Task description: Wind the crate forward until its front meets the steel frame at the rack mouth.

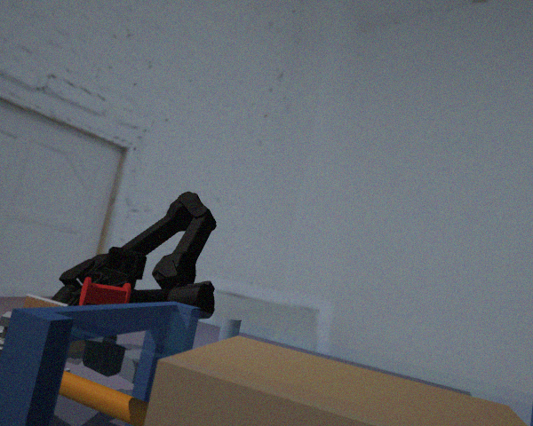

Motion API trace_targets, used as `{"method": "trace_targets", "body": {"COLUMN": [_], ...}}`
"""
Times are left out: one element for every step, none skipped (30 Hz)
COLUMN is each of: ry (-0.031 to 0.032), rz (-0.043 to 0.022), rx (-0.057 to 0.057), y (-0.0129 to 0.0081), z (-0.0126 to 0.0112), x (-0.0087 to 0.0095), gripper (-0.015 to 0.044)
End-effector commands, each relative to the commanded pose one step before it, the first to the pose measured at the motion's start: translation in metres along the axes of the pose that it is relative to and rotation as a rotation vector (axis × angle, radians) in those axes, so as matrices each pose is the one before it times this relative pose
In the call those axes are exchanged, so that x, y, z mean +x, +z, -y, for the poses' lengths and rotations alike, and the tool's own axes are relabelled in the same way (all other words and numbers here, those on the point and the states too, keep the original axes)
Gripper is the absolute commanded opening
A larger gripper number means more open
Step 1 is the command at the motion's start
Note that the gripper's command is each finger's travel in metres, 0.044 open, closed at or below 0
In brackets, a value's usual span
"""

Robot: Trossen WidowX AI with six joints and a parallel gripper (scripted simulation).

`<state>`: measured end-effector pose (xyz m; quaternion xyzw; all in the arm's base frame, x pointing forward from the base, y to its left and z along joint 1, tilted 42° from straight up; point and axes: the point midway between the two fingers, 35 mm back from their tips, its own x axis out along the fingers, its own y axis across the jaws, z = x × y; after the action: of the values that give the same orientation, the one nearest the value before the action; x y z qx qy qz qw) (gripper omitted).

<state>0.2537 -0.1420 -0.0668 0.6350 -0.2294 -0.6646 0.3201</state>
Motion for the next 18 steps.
{"method": "trace_targets", "body": {"ry": [0.0316, 0.00108, 0.0, 0.0, 0.0, 0.0, 0.0, 0.0, 0.0, 0.0, -0.001, -0.00192, -0.00222, -0.00229, -0.00194, -0.00086, 0.00076, 0.00209], "rz": [-0.02238, -0.00011, 0.0, 0.0, 0.0, 0.0, 0.0, 0.0, 0.0, 0.0, 0.00003, 0.00001, -0.00008, -0.00023, -0.00045, -0.0007, -0.00066, -0.00051], "rx": [0.0319, -0.0002, 0.0, 0.0, 0.0, 0.0, 0.0, 0.0, 0.0, 0.0, -0.0001, -0.0003, -0.0004, -0.0006, -0.0009, -0.0013, -0.0015, -0.0017], "y": [-0.00075, 0.00061, 0.0, 0.0, 0.0, 0.0, 0.0, 0.0, 0.0, 0.0, -0.00052, -0.001, -0.00116, -0.00121, -0.00101, -0.00041, 0.00051, 0.00129], "z": [-0.00777, -0.00021, 0.0, 0.0, 0.0, 0.0, 0.0, 0.0, 0.0, 0.0, -0.00238, -0.00499, -0.00678, -0.00902, -0.01179, -0.0152, -0.0145, -0.01386], "x": [-0.05797, -0.00253, 0.0, 0.0, 0.0, 0.0, 0.0, 0.0, 0.0, 0.0, 0.00007, 0.00014, 0.00018, 0.0002, 0.00021, 0.00017, 0.00005, -0.00006], "gripper": [0.024, 0.024, 0.024, 0.024, 0.024, 0.024, 0.024, 0.024, 0.024, 0.024, 0.024, 0.024, 0.024, 0.024, 0.024, 0.024, 0.024, 0.024]}}
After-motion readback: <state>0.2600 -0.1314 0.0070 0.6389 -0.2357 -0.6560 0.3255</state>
